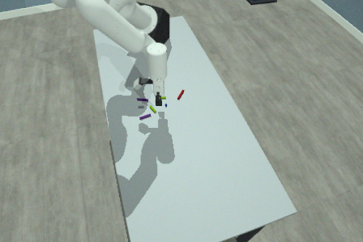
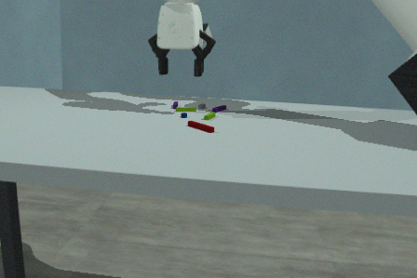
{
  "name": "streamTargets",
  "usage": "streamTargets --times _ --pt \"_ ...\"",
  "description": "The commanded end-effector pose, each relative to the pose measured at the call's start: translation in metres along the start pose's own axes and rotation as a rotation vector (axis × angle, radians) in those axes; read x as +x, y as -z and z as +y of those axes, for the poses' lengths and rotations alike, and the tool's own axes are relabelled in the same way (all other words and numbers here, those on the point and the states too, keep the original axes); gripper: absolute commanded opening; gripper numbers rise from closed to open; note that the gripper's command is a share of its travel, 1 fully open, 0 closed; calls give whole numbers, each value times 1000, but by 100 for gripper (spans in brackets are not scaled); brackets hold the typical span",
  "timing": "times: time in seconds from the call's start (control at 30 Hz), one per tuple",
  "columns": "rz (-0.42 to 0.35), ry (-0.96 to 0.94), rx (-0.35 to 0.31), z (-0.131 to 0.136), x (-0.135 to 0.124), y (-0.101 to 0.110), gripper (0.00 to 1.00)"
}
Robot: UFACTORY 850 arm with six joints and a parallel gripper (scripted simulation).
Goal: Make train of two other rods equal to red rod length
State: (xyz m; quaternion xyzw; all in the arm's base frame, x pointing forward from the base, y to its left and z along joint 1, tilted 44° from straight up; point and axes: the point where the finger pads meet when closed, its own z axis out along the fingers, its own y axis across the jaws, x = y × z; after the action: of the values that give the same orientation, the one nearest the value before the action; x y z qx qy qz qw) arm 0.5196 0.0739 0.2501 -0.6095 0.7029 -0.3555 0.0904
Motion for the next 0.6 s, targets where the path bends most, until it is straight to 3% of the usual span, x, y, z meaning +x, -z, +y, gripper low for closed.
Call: streamTargets --times 0.0,0.57 --pt "-5 -167 18 -4 4 -1 100" --pt "-9 -625 16 -12 15 -3 100"
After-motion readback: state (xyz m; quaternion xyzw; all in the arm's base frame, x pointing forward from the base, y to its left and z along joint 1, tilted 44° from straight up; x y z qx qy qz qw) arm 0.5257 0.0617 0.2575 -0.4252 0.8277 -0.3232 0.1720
